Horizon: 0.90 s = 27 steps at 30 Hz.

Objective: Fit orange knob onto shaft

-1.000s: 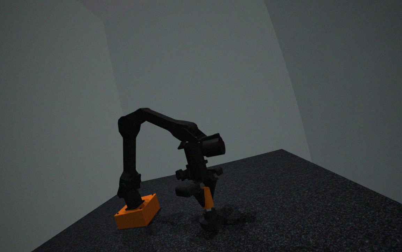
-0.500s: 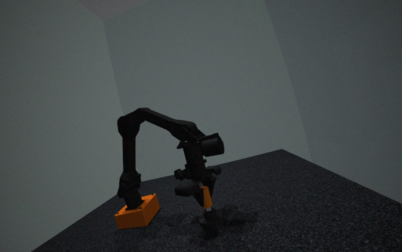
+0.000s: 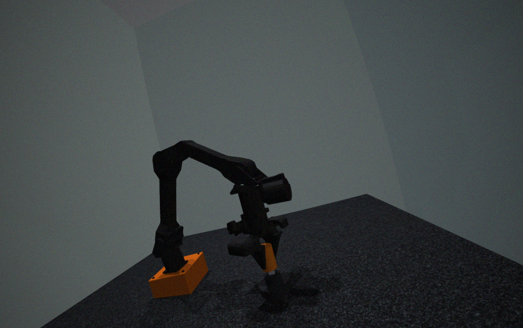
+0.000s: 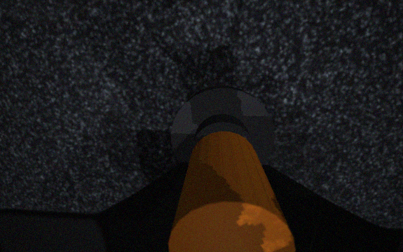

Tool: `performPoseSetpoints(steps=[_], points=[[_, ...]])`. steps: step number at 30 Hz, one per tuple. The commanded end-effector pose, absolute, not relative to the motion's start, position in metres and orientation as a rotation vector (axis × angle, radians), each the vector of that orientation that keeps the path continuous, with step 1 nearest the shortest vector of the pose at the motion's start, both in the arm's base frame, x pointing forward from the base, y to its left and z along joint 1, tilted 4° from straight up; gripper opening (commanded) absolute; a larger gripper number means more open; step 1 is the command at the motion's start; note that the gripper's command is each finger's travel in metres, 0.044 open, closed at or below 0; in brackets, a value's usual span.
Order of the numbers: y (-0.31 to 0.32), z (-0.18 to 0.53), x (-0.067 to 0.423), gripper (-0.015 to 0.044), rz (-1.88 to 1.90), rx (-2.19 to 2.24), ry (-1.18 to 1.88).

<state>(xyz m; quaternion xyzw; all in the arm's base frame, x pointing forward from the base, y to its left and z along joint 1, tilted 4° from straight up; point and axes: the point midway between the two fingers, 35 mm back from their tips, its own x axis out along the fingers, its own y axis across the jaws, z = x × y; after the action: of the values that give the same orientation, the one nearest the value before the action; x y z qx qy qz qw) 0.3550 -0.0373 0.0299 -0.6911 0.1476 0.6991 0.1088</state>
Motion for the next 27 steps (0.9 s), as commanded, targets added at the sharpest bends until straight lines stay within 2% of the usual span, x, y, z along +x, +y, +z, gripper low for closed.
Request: performPoseSetpoints(steps=[1, 27], points=[[-0.0374, 0.0295, 0.3556, 0.0, 2.057, -2.04, 0.428], [-0.0377, 0.0302, 0.3582, 0.0, 2.09, -2.069, 0.378]])
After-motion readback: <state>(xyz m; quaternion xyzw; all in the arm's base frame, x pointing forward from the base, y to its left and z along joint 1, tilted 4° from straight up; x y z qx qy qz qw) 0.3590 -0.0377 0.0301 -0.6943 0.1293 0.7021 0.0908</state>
